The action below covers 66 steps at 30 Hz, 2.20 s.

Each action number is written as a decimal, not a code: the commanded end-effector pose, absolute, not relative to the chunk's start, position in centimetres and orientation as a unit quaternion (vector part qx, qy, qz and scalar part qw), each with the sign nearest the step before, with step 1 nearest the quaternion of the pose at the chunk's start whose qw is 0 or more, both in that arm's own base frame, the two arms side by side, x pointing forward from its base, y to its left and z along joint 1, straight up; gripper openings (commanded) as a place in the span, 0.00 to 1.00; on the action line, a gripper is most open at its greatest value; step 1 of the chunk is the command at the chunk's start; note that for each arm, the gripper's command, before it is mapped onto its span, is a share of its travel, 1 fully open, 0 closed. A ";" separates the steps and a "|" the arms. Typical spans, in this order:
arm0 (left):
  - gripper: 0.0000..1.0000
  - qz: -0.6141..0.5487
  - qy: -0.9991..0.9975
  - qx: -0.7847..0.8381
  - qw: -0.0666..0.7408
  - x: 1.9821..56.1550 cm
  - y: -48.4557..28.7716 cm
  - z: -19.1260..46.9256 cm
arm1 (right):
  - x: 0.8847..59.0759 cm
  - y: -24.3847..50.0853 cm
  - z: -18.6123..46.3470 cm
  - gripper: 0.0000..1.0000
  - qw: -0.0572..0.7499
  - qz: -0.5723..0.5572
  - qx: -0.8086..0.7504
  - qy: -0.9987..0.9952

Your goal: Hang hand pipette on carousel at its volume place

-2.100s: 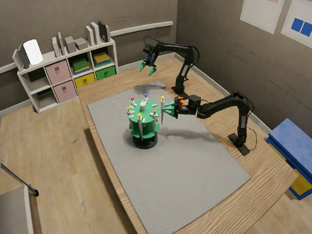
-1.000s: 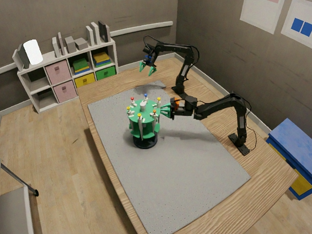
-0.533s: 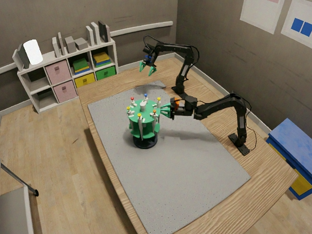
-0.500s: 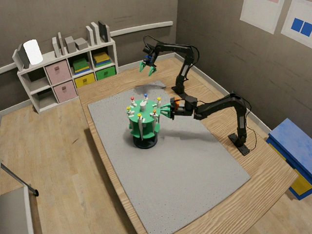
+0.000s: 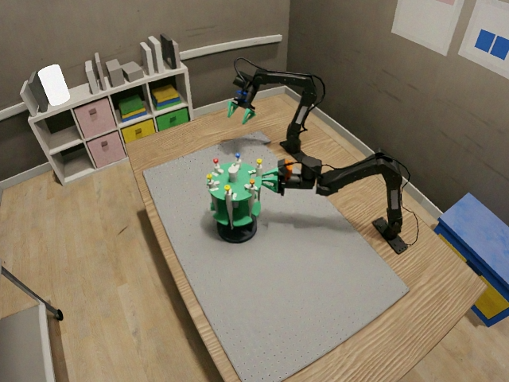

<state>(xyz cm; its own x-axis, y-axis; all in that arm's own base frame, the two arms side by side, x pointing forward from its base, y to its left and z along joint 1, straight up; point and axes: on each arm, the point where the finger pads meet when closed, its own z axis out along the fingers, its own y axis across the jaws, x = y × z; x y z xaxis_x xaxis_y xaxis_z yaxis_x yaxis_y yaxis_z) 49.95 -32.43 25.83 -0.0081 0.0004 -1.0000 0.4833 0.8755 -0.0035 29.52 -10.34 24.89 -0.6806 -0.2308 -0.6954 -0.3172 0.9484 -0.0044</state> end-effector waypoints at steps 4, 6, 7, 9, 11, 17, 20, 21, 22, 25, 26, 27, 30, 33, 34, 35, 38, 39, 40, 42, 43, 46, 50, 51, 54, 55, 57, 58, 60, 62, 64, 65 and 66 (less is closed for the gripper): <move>0.12 -0.194 0.647 0.159 0.720 49.9 -32.4 31.2 | 29.9 -10.6 25.3 1.00 0.381 0.060 -0.153 0.910; 0.12 -0.194 0.647 0.159 0.720 49.9 -32.4 31.2 | 29.9 -10.6 25.3 1.00 0.381 0.060 -0.153 0.910; 0.12 -0.194 0.647 0.159 0.720 49.9 -32.4 31.2 | 29.9 -10.6 25.3 1.00 0.381 0.060 -0.153 0.910; 0.12 -0.194 0.647 0.159 0.720 49.9 -32.4 31.2 | 29.9 -10.6 25.3 1.00 0.381 0.060 -0.153 0.910; 0.12 -0.193 0.651 0.160 0.717 50.3 -32.3 30.7 | 29.9 -10.6 25.3 1.00 0.381 0.060 -0.153 0.910; 0.12 -0.190 0.657 0.162 0.711 51.4 -32.3 29.9 | 29.9 -10.6 25.3 1.00 0.381 0.060 -0.153 0.910; 0.12 -0.189 0.661 0.164 0.707 52.0 -32.4 29.2 | 29.9 -10.6 25.3 1.00 0.381 0.060 -0.153 0.910; 0.12 -0.189 0.661 0.163 0.708 52.0 -32.4 29.4 | 29.9 -10.6 25.3 1.00 0.381 0.060 -0.153 0.910; 0.12 -0.189 0.659 0.163 0.709 52.1 -32.3 29.7 | 29.9 -10.6 25.3 1.00 0.381 0.060 -0.153 0.910; 0.12 -0.189 0.659 0.163 0.710 52.5 -32.4 29.5 | 29.9 -10.6 25.3 1.00 0.381 0.060 -0.153 0.910; 0.12 -0.189 0.659 0.163 0.710 52.5 -32.4 29.5 | 29.9 -10.6 25.3 1.00 0.381 0.060 -0.153 0.910; 0.12 -0.195 0.648 0.162 0.718 51.9 -32.5 31.2 | 29.9 -10.6 25.3 1.00 0.381 0.060 -0.153 0.910; 0.12 -0.194 0.647 0.160 0.720 51.9 -32.4 31.4 | 29.9 -10.6 25.3 1.00 0.381 0.060 -0.153 0.910; 0.12 -0.193 0.647 0.159 0.720 51.9 -32.4 31.4 | 29.9 -10.6 25.3 1.00 0.381 0.060 -0.153 0.910; 0.12 -0.193 0.647 0.159 0.720 51.9 -32.4 31.4 | 29.9 -10.6 25.3 1.00 0.381 0.060 -0.153 0.910; 0.12 -0.193 0.647 0.159 0.720 51.9 -32.4 31.4 | 29.9 -10.6 25.3 1.00 0.381 0.060 -0.153 0.910; 0.12 -0.193 0.647 0.159 0.720 51.9 -32.4 31.4 | 29.9 -10.6 25.3 1.00 0.381 0.060 -0.153 0.910; 0.12 -0.193 0.647 0.159 0.720 51.9 -32.4 31.4 | 29.9 -10.6 25.3 1.00 0.381 0.060 -0.153 0.910; 0.12 -0.193 0.647 0.159 0.720 51.9 -32.4 31.4 | 29.9 -10.6 25.3 1.00 0.381 0.060 -0.153 0.910; 0.12 -0.193 0.647 0.159 0.720 51.9 -32.4 31.4 | 29.9 -10.6 25.3 1.00 0.381 0.060 -0.153 0.910; 0.12 -0.193 0.647 0.159 0.720 51.9 -32.4 31.4 | 29.9 -10.6 25.3 1.00 0.381 0.060 -0.153 0.910; 0.12 -0.193 0.647 0.159 0.720 51.9 -32.4 31.4 | 29.9 -10.6 25.3 1.00 0.381 0.060 -0.153 0.910; 0.12 -0.193 0.647 0.159 0.720 51.9 -32.4 31.4 | 29.9 -10.6 25.3 1.00 0.381 0.060 -0.153 0.910; 0.12 -0.193 0.647 0.159 0.720 51.9 -32.4 31.4 | 29.9 -10.6 25.3 1.00 0.381 0.060 -0.153 0.910; 0.12 -0.193 0.647 0.159 0.720 51.9 -32.4 31.4 | 29.9 -10.6 25.3 1.00 0.381 0.060 -0.153 0.910; 0.12 -0.193 0.647 0.159 0.720 51.9 -32.4 31.4 | 29.9 -10.6 25.3 1.00 0.381 0.060 -0.153 0.910; 0.12 -0.193 0.647 0.159 0.720 51.9 -32.4 31.4 | 29.9 -10.6 25.3 1.00 0.381 0.060 -0.153 0.910; 0.12 -0.193 0.647 0.159 0.720 51.9 -32.4 31.4 | 29.9 -10.6 25.3 1.00 0.381 0.060 -0.153 0.910; 0.12 -0.193 0.647 0.159 0.720 51.9 -32.4 31.4 | 29.9 -10.6 25.3 1.00 0.381 0.060 -0.153 0.910; 0.12 -0.193 0.647 0.159 0.720 51.9 -32.4 31.4 | 29.9 -10.6 25.3 1.00 0.381 0.060 -0.153 0.910; 0.12 -0.193 0.647 0.159 0.720 51.9 -32.4 31.4 | 29.9 -10.6 25.3 1.00 0.381 0.060 -0.153 0.910; 0.12 -0.193 0.647 0.159 0.720 51.9 -32.4 31.4 | 29.9 -10.6 25.3 1.00 0.381 0.060 -0.153 0.910; 0.12 -0.193 0.647 0.159 0.720 51.9 -32.4 31.4 | 29.9 -10.6 25.3 1.00 0.381 0.060 -0.153 0.910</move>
